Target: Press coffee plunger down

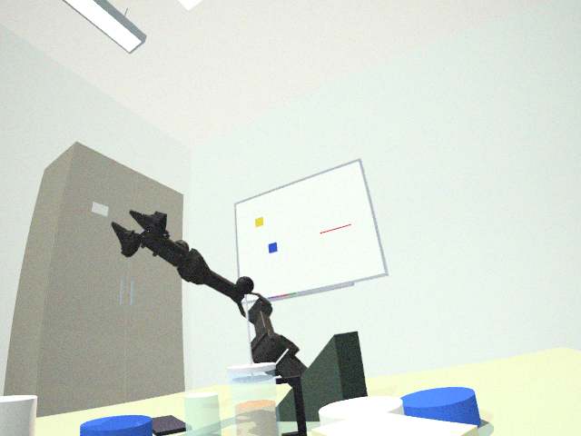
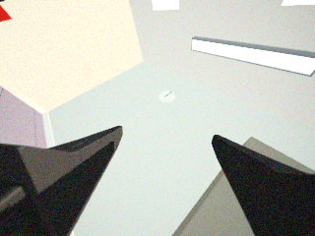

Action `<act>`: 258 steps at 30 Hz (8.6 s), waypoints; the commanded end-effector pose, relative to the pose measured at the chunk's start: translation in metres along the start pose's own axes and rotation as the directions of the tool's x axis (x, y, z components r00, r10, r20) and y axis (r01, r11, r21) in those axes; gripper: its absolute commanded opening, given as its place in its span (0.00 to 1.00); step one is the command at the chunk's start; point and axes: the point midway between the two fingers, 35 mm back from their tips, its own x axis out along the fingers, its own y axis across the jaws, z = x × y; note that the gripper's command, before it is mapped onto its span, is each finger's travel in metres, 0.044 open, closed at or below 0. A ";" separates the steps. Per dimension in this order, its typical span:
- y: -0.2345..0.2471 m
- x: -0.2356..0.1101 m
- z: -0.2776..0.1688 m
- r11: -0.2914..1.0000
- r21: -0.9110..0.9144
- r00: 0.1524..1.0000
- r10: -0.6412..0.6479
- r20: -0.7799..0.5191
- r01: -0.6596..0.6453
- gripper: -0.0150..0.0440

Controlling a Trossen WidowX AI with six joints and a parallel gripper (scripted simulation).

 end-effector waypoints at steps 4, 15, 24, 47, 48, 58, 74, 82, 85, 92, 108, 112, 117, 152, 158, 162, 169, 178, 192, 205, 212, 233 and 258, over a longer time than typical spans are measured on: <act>0.091 0.005 0.069 0.822 0.435 0.930 0.332 0.159 -0.368 1.00; 0.192 -0.064 0.201 0.197 0.672 0.566 0.727 0.388 -0.714 1.00; 0.227 -0.157 0.267 -0.095 0.720 0.249 0.900 0.357 -0.687 1.00; 0.233 -0.303 0.281 0.064 0.799 0.221 0.971 0.087 -0.598 1.00; 0.239 -0.308 0.276 0.065 0.799 0.222 0.971 0.087 -0.598 1.00; 0.251 -0.316 0.269 0.066 0.800 0.222 0.971 0.085 -0.596 1.00; 0.276 -0.311 0.271 0.065 0.801 0.221 0.972 0.085 -0.595 1.00; 0.286 -0.307 0.271 0.069 0.801 0.226 0.970 0.085 -0.595 1.00; 0.286 -0.307 0.271 0.069 0.801 0.226 0.970 0.085 -0.595 0.87; 0.286 -0.307 0.271 0.069 0.801 0.226 0.970 0.085 -0.595 0.56; 0.289 -0.310 0.270 0.068 0.801 0.225 0.971 0.085 -0.595 0.45; 0.294 -0.313 0.268 0.067 0.801 0.224 0.971 0.085 -0.595 0.45; 0.301 -0.317 0.265 0.066 0.801 0.222 0.971 0.084 -0.594 0.45; 0.345 -0.347 0.244 0.064 0.801 0.220 0.972 0.086 -0.595 0.45; 0.352 -0.351 0.239 0.066 0.801 0.223 0.971 0.086 -0.595 0.45; 0.358 -0.353 0.236 0.067 0.801 0.225 0.971 0.086 -0.595 0.45; 0.365 -0.351 0.234 0.069 0.800 0.228 0.970 0.086 -0.595 0.45; 0.368 -0.348 0.237 0.070 0.801 0.229 0.970 0.085 -0.595 0.45; 0.370 -0.347 0.241 0.071 0.801 0.230 0.970 0.085 -0.594 0.45; 0.370 -0.347 0.243 0.071 0.801 0.230 0.970 0.085 -0.594 0.45; 0.371 -0.347 0.243 0.071 0.802 0.230 0.970 0.085 -0.594 0.45; 0.368 -0.345 0.245 0.063 0.808 0.237 0.967 0.096 -0.586 0.81; 0.292 -0.315 0.264 0.071 0.802 0.228 0.970 0.082 -0.593 1.00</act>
